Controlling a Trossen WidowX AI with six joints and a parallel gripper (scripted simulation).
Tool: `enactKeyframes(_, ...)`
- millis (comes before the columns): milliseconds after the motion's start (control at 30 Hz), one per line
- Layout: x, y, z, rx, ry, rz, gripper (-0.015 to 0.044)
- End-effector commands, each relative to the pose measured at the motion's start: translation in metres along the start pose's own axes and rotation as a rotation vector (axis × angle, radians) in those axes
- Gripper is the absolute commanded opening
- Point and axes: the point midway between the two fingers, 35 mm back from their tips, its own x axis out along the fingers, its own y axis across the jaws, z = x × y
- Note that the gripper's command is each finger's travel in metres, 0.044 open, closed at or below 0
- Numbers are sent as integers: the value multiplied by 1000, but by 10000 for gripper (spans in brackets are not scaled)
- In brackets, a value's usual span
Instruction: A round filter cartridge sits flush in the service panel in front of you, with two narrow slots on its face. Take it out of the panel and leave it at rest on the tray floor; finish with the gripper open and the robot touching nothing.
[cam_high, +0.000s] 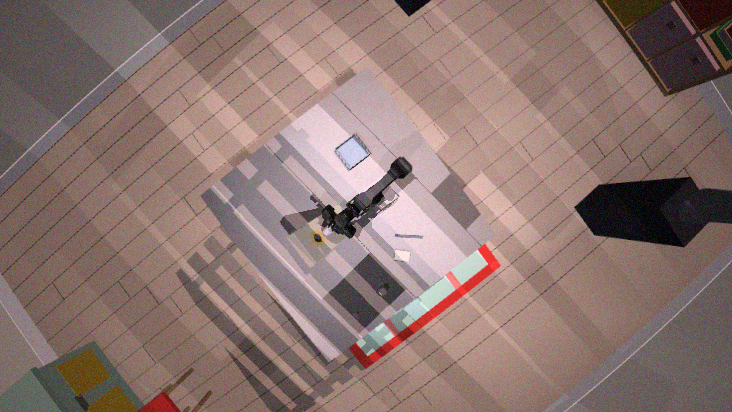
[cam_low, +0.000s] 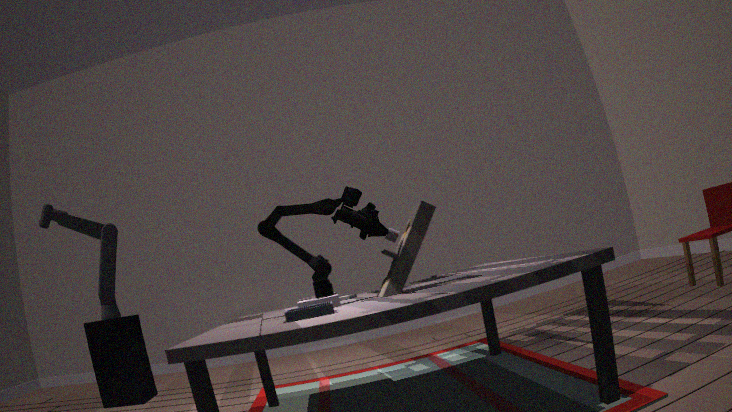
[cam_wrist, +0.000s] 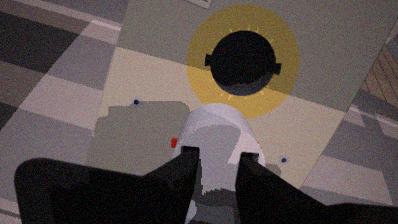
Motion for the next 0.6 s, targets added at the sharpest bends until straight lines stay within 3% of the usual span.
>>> enactKeyframes(0,1,3,-16,-5,-9,-5,0)
enactKeyframes(233,4,7,-31,-5,-8,-5,0)
enactKeyframes(367,4,6,-25,-1,4,1,105)
enactKeyframes(567,4,6,-25,-1,4,1,106)
